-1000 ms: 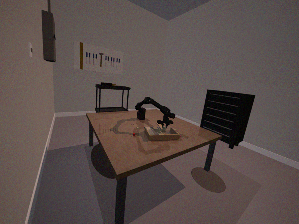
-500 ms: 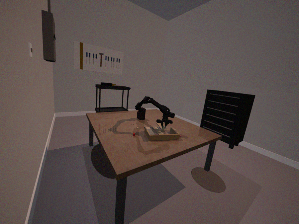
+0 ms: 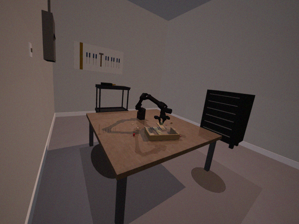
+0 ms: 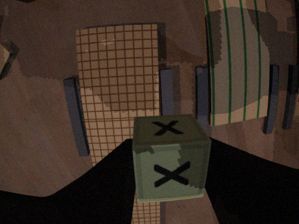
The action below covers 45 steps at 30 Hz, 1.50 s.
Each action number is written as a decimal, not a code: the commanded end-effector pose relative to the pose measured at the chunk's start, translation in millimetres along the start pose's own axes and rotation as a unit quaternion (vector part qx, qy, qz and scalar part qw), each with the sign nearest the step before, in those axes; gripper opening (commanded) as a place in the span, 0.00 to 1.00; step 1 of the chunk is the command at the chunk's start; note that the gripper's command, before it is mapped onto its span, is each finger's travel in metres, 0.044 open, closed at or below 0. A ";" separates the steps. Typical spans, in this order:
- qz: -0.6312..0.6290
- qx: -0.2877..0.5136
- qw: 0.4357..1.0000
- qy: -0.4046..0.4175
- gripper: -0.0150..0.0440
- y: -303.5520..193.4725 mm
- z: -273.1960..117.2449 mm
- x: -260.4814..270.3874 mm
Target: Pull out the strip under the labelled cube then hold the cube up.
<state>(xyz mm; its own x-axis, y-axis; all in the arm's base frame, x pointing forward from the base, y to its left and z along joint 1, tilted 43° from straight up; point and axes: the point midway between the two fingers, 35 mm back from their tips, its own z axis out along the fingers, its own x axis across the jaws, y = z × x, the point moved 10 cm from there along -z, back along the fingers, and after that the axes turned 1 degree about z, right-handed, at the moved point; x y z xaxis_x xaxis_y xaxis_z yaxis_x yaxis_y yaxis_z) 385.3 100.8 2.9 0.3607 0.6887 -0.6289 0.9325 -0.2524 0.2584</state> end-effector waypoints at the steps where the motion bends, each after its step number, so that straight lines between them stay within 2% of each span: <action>1: 0.004 -0.001 1.000 0.004 0.25 -3.4 -4.8 -3.5; 26: 0.002 0.001 1.000 0.003 0.25 -74.4 -3.7 -45.7; 30: 0.002 0.001 1.000 0.003 0.25 -76.3 -8.2 -46.8; 35: 0.002 0.001 1.000 0.004 0.25 -76.4 -38.5 -47.0; 45: 0.002 0.001 1.000 0.004 0.25 -76.4 -39.7 -47.1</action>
<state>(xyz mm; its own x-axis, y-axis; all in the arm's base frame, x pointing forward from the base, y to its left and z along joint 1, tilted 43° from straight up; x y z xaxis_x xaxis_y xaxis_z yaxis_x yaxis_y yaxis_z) 295.5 113.4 39.5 0.3566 0.6891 -0.6308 0.9341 -0.2510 0.2539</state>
